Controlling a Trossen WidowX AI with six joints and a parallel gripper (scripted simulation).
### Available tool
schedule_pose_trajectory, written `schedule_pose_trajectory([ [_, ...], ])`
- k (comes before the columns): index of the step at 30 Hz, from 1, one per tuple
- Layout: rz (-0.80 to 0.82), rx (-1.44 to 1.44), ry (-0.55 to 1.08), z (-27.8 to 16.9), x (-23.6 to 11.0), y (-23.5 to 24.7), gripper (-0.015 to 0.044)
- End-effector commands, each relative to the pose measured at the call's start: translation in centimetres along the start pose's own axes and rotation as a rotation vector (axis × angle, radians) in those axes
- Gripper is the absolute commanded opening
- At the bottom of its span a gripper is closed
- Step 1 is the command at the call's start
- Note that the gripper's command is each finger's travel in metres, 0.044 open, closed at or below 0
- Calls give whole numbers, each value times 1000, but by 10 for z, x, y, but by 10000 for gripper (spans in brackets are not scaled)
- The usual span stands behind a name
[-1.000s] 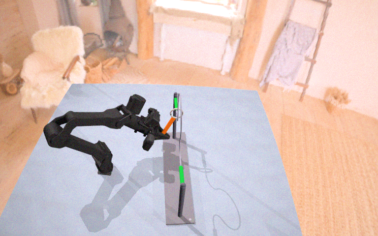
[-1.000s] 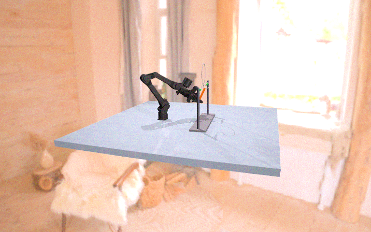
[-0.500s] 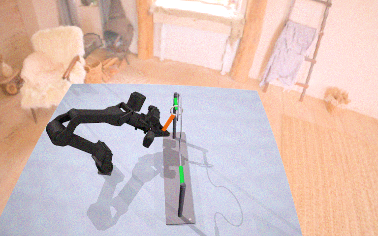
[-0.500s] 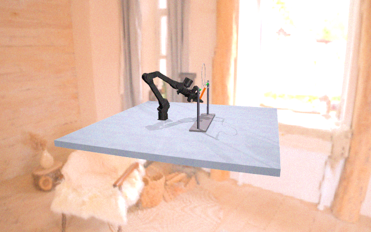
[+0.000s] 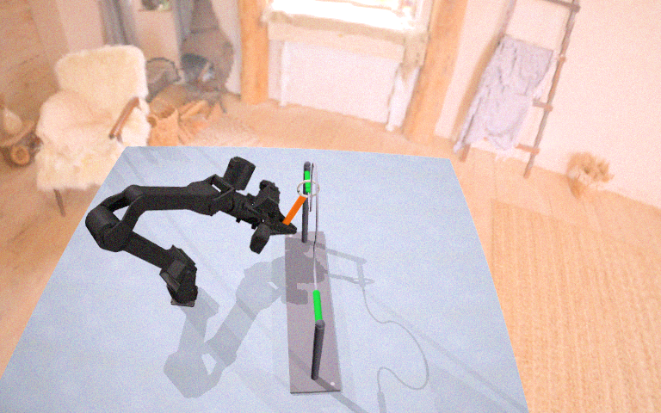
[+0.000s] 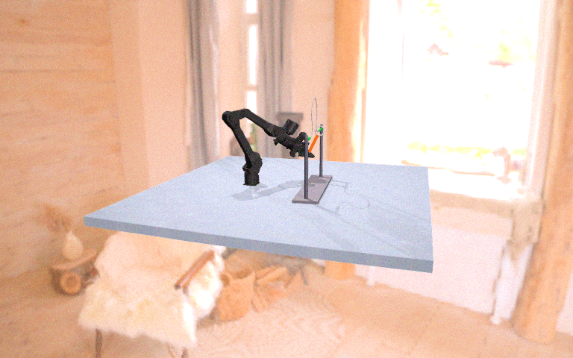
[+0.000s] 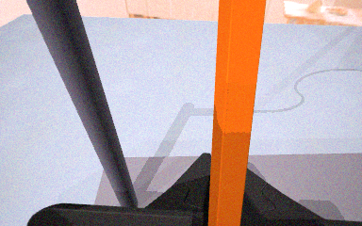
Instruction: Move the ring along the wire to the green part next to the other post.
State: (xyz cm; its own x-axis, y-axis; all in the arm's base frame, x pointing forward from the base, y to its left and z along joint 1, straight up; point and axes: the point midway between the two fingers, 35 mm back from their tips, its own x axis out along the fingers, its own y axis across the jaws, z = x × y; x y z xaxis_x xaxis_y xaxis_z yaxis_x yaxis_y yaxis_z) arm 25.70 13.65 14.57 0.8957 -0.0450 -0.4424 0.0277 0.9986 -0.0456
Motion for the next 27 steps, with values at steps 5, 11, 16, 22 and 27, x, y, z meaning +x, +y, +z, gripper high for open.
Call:
schedule_pose_trajectory([
  [5,-1,7,-4,0,0,6,-150],
  [11,-1,7,-5,-7,3,7,-150],
  [16,-1,7,-5,-11,5,7,-150],
  [22,-1,7,-5,-11,5,7,-150],
  [27,-1,7,-5,-11,5,7,-150],
])
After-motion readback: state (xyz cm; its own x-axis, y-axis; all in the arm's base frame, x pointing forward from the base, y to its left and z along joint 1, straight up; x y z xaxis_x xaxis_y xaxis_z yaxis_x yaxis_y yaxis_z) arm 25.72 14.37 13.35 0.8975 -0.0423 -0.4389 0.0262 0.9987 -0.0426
